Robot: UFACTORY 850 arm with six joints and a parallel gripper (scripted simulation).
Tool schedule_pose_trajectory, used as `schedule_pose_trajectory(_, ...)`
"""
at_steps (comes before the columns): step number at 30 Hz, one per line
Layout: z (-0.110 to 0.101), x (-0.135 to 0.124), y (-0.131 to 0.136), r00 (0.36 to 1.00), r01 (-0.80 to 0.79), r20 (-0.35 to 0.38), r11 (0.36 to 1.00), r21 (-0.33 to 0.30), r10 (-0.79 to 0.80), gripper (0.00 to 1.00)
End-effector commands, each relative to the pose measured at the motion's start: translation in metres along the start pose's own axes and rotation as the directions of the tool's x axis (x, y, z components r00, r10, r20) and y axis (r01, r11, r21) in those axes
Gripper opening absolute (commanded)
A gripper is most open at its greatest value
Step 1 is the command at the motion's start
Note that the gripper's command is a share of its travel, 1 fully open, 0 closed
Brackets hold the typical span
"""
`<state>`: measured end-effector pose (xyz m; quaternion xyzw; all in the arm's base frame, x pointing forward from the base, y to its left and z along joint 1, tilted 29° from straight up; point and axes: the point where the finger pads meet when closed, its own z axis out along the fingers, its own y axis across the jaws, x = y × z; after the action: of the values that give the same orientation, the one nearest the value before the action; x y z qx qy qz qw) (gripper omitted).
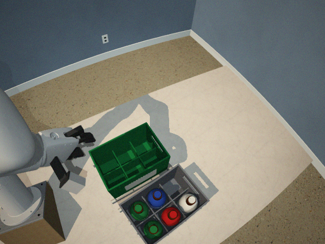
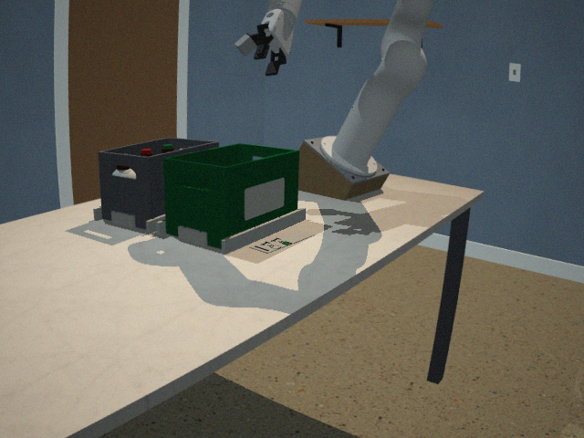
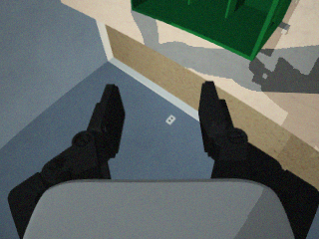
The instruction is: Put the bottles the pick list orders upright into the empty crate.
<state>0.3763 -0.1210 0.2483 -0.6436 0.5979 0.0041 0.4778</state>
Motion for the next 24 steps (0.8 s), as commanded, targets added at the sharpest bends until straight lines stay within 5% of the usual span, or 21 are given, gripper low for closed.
schedule_pose_trajectory(1, 0.012, -0.018, -0.008, 0.999, 0.033, 0.029, 0.998, -0.055, -0.032, 0.65)
schedule_pose_trajectory(24, 0.048, -0.085, -0.026, 0.977, 0.194, 0.135, 0.945, -0.265, -0.162, 0.65)
